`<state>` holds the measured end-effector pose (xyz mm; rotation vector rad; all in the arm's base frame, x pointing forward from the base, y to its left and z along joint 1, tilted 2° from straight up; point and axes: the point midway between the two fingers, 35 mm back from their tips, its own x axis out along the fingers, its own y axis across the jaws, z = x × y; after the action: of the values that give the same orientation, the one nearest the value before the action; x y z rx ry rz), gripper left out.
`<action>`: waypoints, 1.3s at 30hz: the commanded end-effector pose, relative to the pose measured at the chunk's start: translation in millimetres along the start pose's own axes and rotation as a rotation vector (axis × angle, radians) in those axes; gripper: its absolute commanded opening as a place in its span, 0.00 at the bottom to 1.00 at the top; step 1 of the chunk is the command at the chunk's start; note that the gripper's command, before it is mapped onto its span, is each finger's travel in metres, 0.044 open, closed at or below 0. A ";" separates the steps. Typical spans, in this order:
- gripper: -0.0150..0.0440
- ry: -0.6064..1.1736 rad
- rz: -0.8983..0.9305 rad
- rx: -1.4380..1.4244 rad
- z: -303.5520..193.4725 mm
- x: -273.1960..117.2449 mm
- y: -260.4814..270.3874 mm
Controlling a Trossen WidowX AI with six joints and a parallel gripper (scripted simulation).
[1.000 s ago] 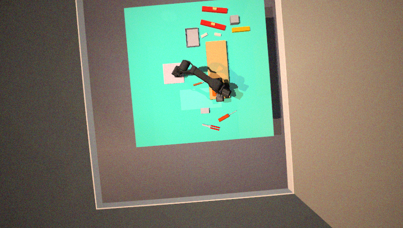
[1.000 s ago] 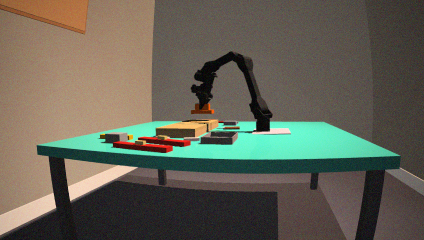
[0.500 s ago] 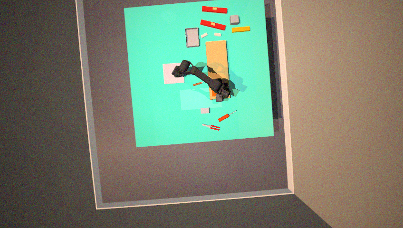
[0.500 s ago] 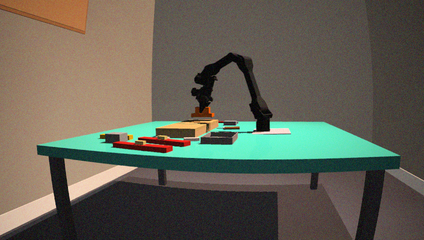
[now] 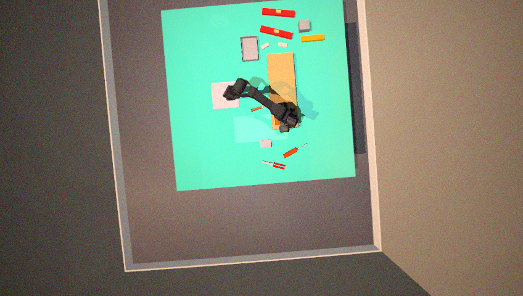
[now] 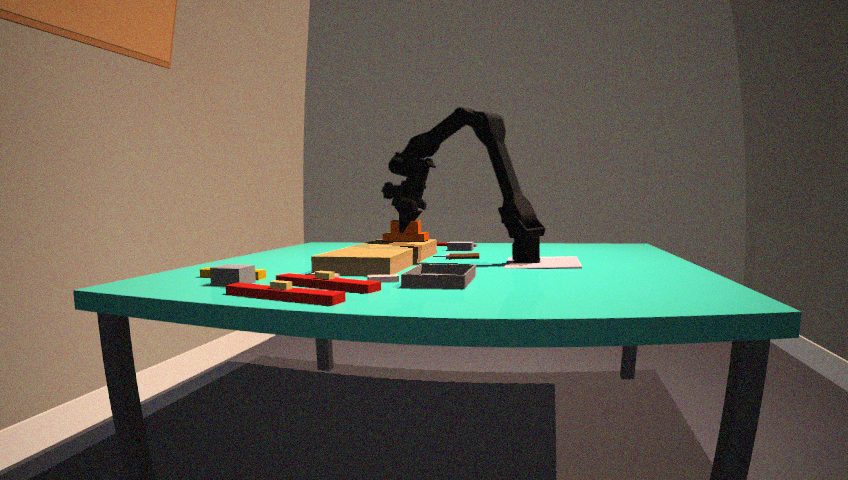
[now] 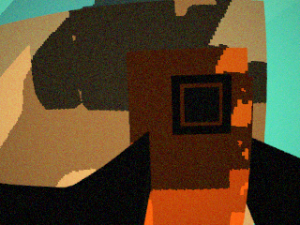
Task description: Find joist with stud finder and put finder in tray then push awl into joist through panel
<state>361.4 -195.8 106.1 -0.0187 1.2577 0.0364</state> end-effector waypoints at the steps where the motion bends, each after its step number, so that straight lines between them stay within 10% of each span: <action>1: 0.25 -0.006 -0.001 0.004 0.3 2.3 0.0; 39: 0.25 -0.006 0.006 0.006 1.2 2.8 96.8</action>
<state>360.4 -109.4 105.1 -0.0112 1.2505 0.0392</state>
